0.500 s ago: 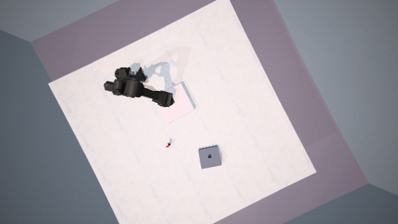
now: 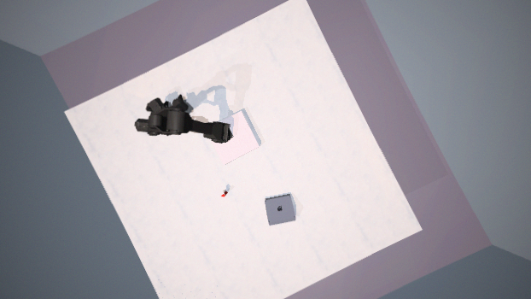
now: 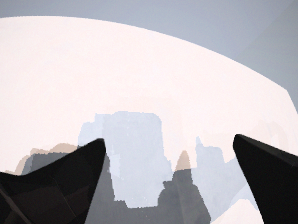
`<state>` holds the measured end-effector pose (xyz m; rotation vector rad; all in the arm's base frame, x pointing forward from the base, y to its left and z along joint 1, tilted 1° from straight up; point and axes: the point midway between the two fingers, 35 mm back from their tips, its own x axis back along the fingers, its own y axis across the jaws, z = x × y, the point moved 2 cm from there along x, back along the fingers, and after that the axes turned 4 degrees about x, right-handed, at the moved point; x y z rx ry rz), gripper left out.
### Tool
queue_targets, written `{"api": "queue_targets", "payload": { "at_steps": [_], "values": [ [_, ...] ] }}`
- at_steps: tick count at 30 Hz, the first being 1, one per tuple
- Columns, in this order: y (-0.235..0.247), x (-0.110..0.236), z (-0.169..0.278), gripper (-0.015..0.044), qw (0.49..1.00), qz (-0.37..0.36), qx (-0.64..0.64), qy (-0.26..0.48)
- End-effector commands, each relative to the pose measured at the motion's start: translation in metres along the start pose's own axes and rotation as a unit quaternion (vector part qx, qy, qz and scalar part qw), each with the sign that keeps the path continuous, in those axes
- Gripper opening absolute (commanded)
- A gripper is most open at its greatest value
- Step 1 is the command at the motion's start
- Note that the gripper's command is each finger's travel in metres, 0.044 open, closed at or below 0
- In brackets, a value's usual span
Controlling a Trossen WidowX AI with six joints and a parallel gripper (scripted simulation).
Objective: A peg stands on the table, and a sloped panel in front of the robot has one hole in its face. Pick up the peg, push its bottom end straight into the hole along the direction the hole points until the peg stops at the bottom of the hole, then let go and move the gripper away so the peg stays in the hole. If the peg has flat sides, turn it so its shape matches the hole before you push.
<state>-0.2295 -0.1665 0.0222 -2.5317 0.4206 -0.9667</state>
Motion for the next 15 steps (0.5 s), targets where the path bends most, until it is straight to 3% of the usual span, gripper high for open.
{"api": "queue_targets", "payload": {
  "at_steps": [1, 15],
  "values": [
    [0.011, 0.012, 0.001, 0.044, 0.998, -0.024, 0.053, -0.001],
    [0.044, 0.06, 0.015, 0.044, 0.954, -0.108, 0.277, -0.02]
  ]
}}
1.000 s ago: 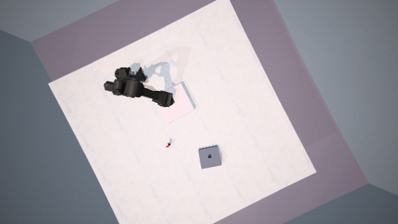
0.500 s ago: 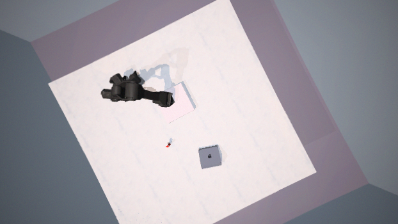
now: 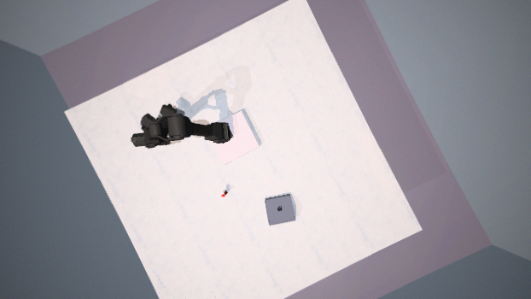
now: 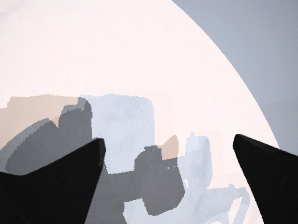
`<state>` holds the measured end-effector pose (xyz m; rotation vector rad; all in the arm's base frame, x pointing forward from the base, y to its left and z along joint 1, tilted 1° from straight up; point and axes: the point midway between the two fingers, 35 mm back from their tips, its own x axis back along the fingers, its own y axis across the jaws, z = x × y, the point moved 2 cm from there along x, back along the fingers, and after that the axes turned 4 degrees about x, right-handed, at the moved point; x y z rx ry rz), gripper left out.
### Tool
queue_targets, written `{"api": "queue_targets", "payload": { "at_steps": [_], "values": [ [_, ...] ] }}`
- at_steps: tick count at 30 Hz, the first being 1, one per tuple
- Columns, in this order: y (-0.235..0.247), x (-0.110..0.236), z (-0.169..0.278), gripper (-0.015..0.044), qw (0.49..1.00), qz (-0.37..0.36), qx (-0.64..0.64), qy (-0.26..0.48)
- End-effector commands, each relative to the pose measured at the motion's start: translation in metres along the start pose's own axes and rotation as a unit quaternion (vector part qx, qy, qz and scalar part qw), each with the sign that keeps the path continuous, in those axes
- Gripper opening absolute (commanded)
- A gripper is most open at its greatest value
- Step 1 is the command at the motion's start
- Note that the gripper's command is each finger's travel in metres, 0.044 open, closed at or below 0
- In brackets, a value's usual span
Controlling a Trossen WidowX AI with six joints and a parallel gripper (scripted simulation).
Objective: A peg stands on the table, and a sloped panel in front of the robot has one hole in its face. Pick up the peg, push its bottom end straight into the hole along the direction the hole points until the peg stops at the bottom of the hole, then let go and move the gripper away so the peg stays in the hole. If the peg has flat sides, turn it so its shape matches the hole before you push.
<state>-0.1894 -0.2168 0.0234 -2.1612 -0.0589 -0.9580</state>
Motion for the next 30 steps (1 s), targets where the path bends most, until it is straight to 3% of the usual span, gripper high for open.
{"api": "queue_targets", "payload": {
  "at_steps": [1, 15, 30],
  "values": [
    [0.011, 0.012, -0.002, 0.044, 0.998, -0.022, 0.056, -0.009],
    [0.05, 0.06, 0.004, 0.044, 0.953, -0.091, 0.285, -0.052],
    [0.083, 0.114, 0.024, 0.044, 0.846, -0.142, 0.5, -0.117]
  ]
}}
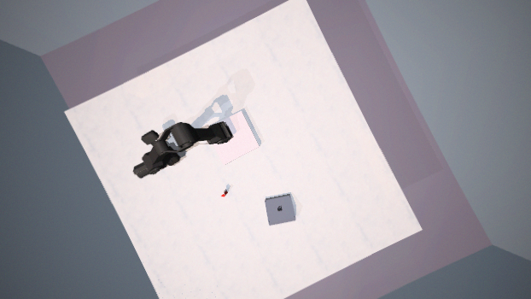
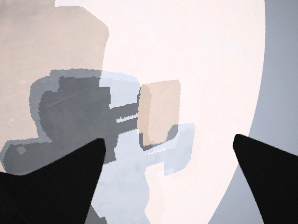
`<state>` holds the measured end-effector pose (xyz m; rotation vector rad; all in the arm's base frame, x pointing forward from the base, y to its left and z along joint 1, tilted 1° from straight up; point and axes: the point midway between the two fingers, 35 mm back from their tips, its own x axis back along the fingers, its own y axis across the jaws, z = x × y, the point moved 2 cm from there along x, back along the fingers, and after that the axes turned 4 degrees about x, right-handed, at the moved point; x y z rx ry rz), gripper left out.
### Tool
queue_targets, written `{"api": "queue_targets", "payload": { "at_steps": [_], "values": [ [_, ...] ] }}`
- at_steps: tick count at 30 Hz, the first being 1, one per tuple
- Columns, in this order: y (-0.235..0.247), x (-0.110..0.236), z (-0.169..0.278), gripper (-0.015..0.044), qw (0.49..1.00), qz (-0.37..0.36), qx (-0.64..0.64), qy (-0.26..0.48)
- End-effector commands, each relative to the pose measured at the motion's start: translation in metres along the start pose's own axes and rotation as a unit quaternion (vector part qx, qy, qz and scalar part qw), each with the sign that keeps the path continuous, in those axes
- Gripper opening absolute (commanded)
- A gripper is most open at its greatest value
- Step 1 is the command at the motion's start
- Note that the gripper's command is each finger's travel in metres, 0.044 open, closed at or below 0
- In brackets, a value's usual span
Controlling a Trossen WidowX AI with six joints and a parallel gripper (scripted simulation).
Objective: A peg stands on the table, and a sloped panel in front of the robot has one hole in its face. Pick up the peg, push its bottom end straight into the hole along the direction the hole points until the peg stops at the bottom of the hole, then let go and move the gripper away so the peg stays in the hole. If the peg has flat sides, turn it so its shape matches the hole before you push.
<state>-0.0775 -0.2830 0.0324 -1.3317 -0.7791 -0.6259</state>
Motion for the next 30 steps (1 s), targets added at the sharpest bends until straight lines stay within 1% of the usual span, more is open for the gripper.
{"api": "queue_targets", "payload": {
  "at_steps": [1, 10, 20, 30],
  "values": [
    [0.009, 0.012, -0.008, 0.044, 0.998, -0.01, 0.055, -0.019],
    [0.035, 0.038, -0.019, 0.044, 0.976, -0.032, 0.21, -0.057],
    [0.07, 0.069, -0.026, 0.044, 0.919, -0.052, 0.377, -0.104],
    [0.096, 0.095, -0.026, 0.044, 0.868, -0.06, 0.472, -0.141]
  ]
}}
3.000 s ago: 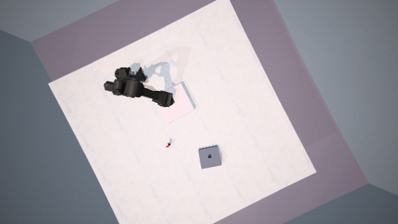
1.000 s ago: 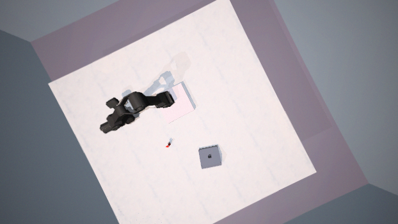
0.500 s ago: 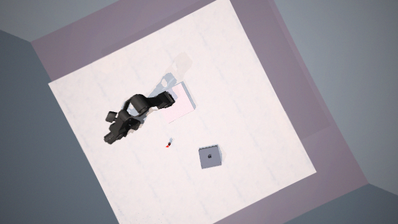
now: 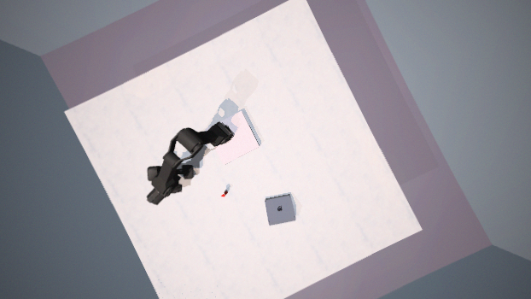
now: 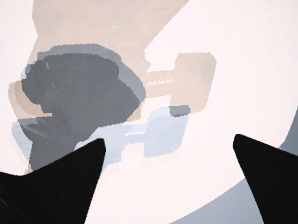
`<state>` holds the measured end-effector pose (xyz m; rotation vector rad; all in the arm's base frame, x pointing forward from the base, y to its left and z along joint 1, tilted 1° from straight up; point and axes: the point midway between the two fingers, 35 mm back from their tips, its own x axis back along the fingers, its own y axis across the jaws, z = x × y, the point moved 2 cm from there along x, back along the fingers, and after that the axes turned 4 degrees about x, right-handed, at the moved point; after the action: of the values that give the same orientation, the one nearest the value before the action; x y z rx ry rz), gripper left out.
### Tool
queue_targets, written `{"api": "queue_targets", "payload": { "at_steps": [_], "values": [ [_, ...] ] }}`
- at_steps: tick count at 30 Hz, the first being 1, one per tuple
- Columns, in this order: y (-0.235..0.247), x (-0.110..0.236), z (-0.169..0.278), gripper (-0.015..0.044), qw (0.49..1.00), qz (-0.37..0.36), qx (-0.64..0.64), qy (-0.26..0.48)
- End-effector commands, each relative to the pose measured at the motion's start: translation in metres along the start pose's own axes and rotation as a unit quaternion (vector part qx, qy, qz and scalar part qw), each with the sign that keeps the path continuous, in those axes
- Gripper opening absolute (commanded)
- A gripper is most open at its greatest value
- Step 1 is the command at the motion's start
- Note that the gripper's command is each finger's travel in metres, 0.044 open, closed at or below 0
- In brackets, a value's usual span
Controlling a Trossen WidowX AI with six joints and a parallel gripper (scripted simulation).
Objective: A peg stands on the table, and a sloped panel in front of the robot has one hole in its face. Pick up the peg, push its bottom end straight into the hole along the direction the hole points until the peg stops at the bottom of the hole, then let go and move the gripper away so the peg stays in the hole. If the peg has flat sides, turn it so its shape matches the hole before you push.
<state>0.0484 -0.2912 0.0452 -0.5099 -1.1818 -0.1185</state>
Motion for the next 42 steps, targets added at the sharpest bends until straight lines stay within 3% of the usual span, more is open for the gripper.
{"api": "queue_targets", "payload": {
  "at_steps": [1, 11, 21, 31, 42],
  "values": [
    [0.004, 0.009, -0.01, 0.044, 0.999, 0.0, 0.044, -0.016],
    [0.026, 0.032, -0.039, 0.044, 0.974, -0.004, 0.219, -0.056],
    [0.052, 0.057, -0.062, 0.044, 0.917, 0.0, 0.387, -0.093],
    [0.085, 0.083, -0.081, 0.044, 0.827, 0.01, 0.547, -0.129],
    [0.124, 0.112, -0.093, 0.044, 0.695, 0.027, 0.699, -0.163]
  ]
}}
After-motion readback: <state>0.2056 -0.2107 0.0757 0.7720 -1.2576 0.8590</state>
